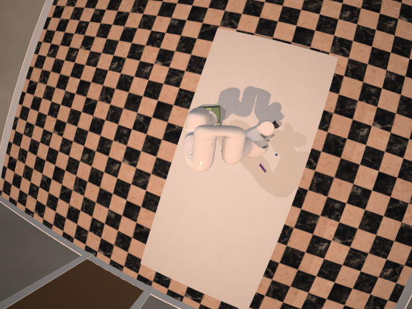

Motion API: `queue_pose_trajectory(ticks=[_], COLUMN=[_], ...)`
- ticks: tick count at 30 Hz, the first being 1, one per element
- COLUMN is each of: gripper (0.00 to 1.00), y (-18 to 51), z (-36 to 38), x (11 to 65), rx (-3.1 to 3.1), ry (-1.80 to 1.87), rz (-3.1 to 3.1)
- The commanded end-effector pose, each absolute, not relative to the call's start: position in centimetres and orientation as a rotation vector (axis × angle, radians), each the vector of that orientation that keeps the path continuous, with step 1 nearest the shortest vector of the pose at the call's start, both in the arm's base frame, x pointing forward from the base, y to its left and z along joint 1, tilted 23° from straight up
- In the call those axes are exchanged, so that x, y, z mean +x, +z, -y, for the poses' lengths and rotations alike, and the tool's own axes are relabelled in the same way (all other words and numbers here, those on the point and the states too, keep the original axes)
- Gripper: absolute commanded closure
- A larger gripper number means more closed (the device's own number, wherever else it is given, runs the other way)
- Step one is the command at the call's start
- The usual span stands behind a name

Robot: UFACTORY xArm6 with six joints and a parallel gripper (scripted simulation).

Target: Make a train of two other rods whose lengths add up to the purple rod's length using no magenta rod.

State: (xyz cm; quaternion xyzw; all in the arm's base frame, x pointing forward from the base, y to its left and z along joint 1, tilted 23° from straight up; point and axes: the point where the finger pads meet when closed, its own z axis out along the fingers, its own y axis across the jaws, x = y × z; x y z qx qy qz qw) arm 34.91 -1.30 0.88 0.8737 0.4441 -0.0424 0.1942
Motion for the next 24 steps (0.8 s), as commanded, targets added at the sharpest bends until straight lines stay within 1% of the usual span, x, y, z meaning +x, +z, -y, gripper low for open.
queue_pose_trajectory(ticks=[1, 10, 19, 24], gripper=[0.96, 0.96, 0.96, 0.96], y=[1.0, 2.1, 8.0, 9.5], z=[1.3, 0.8, -1.6, -2.2], x=[35.0, 34.9, 34.3, 34.1], rx=[2.449, 2.449, 2.449, 2.449], ry=[-0.115, -0.115, -0.115, -0.115], rz=[-1.245, -1.245, -1.245, -1.245])
